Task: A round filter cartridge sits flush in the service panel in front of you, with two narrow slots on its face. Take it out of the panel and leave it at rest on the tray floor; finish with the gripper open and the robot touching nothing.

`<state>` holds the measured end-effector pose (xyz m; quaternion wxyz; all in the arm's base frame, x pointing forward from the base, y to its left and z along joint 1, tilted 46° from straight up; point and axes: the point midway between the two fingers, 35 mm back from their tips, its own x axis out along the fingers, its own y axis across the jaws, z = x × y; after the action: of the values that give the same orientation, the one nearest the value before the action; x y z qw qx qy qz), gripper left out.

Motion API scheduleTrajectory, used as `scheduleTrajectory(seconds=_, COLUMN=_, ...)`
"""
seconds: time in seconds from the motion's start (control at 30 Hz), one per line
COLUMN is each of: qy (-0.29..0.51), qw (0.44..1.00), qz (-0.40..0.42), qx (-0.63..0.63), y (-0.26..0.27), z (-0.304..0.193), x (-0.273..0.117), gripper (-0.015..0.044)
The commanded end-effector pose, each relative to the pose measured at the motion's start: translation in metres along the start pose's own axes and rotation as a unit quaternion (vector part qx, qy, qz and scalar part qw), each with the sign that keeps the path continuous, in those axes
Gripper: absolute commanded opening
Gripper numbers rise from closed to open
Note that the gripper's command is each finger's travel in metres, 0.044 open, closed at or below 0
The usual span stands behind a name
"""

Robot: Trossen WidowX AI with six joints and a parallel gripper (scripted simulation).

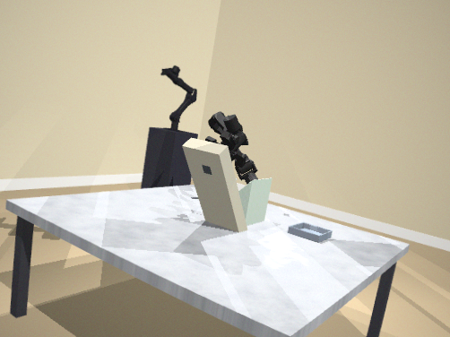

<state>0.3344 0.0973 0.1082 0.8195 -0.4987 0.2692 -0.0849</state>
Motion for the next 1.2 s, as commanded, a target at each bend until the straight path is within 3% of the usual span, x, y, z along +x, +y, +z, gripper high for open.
scheduleTrajectory(seconds=0.0, qy=0.004, qw=1.0, qz=0.004, qx=-0.003, y=0.0012, z=-0.0027, x=0.0048, gripper=0.0092)
scheduleTrajectory(seconds=0.37, qy=0.0, qw=1.0, qz=0.0, qx=0.0, y=0.0, z=0.0, x=0.0001, gripper=0.0)
scheduleTrajectory(seconds=0.77, qy=0.004, qw=0.987, qz=0.003, qx=0.162, y=0.0011, z=-0.0027, x=0.0059, gripper=0.0)
scheduleTrajectory(seconds=1.17, qy=0.005, qw=0.932, qz=0.002, qx=0.363, y=0.0012, z=-0.0028, x=0.0063, gripper=0.0)
